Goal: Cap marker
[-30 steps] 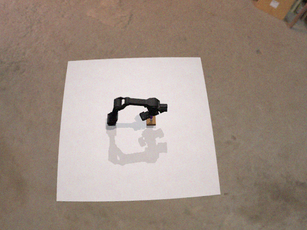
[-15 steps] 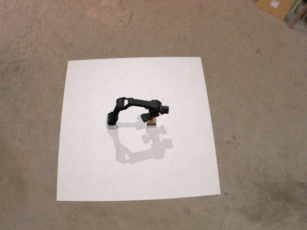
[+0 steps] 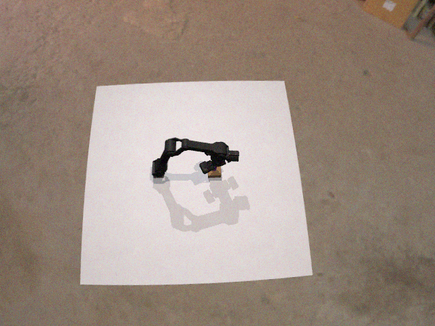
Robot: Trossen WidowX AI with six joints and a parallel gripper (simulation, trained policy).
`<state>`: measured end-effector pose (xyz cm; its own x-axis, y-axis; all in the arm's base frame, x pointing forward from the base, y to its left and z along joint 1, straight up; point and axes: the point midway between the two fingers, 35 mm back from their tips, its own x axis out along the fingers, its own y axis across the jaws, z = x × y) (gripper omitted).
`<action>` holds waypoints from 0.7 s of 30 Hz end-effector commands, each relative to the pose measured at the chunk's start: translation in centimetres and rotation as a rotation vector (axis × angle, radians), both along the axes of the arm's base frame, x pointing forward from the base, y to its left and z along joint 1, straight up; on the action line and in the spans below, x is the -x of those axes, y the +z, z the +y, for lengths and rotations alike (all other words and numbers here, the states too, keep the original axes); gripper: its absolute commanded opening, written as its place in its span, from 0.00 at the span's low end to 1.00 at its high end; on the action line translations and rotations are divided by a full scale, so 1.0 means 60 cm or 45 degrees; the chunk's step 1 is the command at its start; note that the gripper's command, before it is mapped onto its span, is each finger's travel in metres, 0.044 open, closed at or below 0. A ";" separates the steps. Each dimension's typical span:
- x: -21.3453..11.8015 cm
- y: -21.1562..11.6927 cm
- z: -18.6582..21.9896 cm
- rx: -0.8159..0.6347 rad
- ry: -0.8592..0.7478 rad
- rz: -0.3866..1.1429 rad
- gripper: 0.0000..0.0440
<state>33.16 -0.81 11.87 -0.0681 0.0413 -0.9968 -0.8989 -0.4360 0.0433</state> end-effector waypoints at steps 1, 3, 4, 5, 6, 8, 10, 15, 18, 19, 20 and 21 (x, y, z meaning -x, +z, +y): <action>0.023 -0.019 0.001 -0.004 0.011 0.091 0.33; 0.024 -0.019 0.001 -0.005 0.011 0.092 0.38; 0.025 -0.019 0.001 -0.006 0.012 0.095 0.40; 0.027 -0.019 0.002 -0.009 0.014 0.099 0.41; 0.029 -0.019 0.003 -0.012 0.016 0.104 0.43; 0.033 -0.019 0.004 -0.018 0.020 0.112 0.47; 0.037 -0.019 0.005 -0.024 0.023 0.119 0.51; 0.046 -0.019 0.010 -0.043 0.033 0.134 0.63; 0.049 -0.019 0.012 -0.057 0.041 0.130 0.72; 0.050 -0.018 0.013 -0.062 0.043 0.127 0.76; 0.050 -0.018 0.014 -0.066 0.045 0.122 0.79; 0.050 -0.017 0.015 -0.070 0.047 0.116 0.83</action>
<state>30.93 -0.18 11.04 -0.1416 0.0760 -0.9870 -0.8818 -0.4628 0.0909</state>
